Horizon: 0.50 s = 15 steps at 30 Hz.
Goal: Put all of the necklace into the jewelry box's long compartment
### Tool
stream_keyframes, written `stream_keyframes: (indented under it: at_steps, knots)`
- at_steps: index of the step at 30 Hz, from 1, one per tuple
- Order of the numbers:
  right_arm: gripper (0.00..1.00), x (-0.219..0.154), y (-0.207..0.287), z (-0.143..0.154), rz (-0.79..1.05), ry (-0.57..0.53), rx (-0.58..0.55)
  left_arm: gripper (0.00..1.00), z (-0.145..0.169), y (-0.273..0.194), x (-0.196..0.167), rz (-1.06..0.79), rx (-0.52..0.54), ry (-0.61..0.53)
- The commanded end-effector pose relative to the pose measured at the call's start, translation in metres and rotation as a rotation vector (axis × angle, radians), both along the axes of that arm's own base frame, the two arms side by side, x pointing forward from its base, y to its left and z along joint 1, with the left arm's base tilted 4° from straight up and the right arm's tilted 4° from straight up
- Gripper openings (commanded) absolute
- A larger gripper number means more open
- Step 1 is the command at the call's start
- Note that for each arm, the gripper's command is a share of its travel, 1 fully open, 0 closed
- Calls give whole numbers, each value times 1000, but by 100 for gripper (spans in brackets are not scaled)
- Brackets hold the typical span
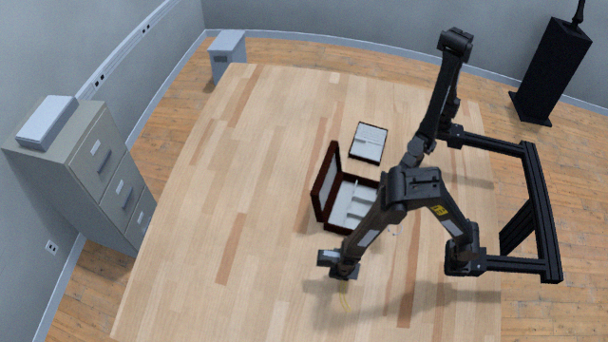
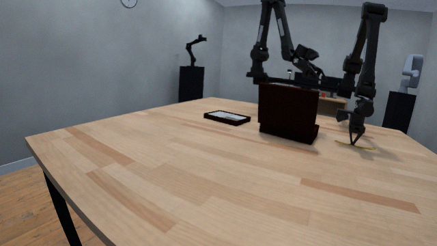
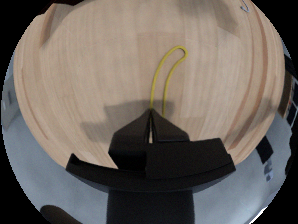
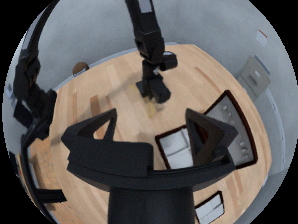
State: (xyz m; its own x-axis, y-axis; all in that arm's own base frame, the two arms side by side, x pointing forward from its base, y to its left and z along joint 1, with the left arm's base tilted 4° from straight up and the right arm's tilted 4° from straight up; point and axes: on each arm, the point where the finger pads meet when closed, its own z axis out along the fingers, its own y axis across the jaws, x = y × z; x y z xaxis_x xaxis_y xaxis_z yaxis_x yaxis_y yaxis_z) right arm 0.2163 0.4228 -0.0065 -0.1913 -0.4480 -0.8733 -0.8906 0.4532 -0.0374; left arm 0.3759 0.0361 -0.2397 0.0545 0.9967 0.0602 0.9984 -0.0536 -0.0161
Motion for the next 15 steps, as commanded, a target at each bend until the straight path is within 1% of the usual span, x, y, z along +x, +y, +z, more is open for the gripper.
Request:
stream_keyframes:
  at_steps: [1,3,5,15]
  knots:
    - [100,3,7,9,-1,-7,29,0,25,-5,12,-4,3,-30]
    - [100,3,7,9,-1,-7,29,0,25,-5,12,-4,3,-30]
    - [100,3,7,9,-1,-7,29,0,36,-5,12,-3,3,-31]
    - [100,3,7,9,-1,-7,29,0,102,-10,14,-2,3,-35]
